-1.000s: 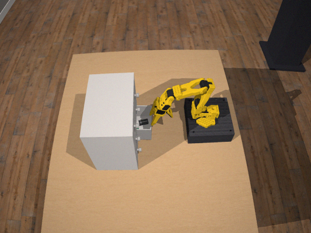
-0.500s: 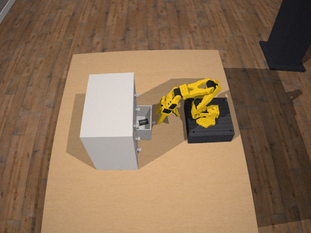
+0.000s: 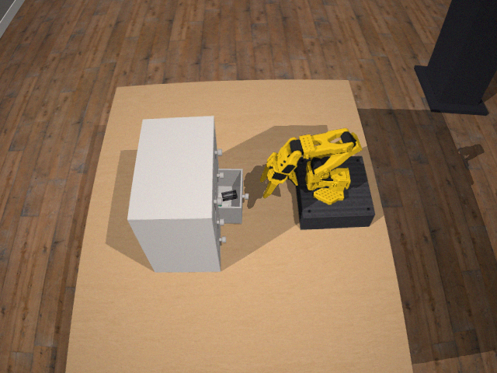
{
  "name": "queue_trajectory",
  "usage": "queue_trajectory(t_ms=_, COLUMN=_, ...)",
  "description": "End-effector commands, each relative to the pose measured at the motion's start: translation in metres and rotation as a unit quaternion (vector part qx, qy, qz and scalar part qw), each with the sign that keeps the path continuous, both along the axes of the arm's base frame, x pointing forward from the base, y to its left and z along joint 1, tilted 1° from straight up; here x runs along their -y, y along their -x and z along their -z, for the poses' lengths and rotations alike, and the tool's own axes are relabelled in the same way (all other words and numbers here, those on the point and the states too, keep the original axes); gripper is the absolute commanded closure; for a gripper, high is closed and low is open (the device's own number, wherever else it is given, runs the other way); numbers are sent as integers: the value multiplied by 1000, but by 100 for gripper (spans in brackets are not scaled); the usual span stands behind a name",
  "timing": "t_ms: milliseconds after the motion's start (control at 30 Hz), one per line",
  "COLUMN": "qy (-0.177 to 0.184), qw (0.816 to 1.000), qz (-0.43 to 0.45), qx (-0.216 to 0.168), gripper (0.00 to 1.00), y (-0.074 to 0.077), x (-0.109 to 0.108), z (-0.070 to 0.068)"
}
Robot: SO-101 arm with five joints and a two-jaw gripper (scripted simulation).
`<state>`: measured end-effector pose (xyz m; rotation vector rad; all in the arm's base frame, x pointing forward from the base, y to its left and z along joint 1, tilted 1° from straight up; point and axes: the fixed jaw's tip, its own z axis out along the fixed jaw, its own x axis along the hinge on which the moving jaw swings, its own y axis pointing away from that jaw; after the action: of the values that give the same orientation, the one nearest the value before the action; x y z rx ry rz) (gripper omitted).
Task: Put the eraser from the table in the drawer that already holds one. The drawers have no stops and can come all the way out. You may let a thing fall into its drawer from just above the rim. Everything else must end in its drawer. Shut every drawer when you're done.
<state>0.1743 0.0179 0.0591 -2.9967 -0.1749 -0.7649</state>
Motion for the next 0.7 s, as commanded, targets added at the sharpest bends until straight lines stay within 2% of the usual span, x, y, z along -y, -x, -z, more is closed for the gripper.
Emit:
queue_trajectory(t_ms=0, qy=-5, qw=1000, qz=-1, qx=7, gripper=69, y=15, x=0, z=-1)
queue_trajectory(t_ms=200, qy=-5, qw=1000, qz=-1, qx=7, gripper=69, y=25, x=1, z=2)
queue_trajectory(t_ms=667, qy=-5, qw=1000, qz=-1, qx=7, gripper=69, y=25, x=1, z=2)
